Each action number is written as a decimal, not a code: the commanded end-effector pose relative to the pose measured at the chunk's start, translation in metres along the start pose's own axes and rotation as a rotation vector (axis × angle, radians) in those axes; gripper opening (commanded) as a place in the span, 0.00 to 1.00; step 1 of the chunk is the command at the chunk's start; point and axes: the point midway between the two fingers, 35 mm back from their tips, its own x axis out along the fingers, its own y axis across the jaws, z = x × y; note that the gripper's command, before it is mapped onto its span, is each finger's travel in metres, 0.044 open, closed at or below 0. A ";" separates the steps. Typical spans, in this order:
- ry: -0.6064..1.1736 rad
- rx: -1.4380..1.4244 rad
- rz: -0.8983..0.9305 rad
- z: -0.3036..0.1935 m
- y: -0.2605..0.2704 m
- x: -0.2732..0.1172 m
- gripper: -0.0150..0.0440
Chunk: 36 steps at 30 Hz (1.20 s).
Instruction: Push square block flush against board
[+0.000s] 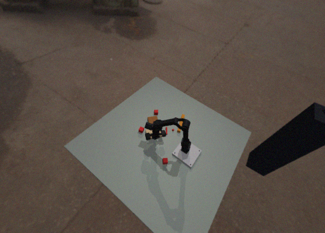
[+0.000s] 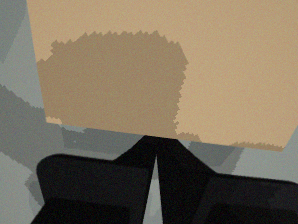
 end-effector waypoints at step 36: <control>-0.003 0.000 -0.002 -0.024 -0.001 0.001 0.25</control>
